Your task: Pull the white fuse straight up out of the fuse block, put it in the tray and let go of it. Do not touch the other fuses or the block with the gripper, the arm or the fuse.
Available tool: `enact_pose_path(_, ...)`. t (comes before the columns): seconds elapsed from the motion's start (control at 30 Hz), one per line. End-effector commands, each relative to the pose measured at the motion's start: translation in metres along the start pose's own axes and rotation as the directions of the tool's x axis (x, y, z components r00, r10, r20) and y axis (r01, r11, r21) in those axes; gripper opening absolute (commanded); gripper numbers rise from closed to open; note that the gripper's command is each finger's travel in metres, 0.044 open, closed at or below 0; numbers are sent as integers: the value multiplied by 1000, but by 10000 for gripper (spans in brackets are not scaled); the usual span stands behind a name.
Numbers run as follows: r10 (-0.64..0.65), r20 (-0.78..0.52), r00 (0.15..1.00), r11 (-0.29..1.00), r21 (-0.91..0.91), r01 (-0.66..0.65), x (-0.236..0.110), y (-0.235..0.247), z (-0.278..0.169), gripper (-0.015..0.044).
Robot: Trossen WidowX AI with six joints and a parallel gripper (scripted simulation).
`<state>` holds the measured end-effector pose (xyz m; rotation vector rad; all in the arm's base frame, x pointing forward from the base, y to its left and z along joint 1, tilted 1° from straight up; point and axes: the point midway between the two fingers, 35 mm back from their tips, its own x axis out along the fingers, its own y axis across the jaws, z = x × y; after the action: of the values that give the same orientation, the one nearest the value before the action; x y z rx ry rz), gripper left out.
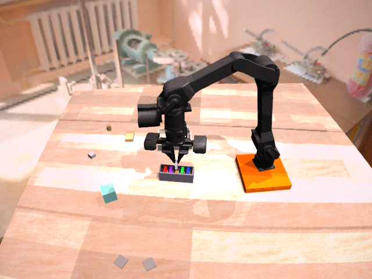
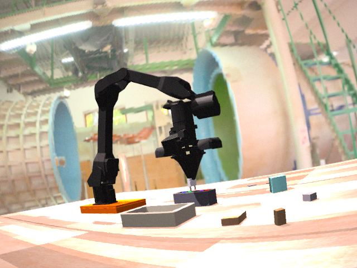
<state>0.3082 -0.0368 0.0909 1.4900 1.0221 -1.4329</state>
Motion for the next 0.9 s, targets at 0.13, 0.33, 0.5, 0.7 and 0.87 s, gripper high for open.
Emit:
enact_pose_path(0.13,5,2,1000,1000,-1,-5,-13,1,0,0)
enact_pose_path(0.33,5,2,1000,1000,-1,-5,-22,1,0,0)
enact_pose_path(0.5,5,2,1000,1000,-1,-5,-23,1,1,0)
enact_pose_path(0.7,6,5,1000,1000,-1,-6,-24,14,29,0)
enact_pose_path(0.87,7,8,1000,1000,-1,-7,-24,24,56,0)
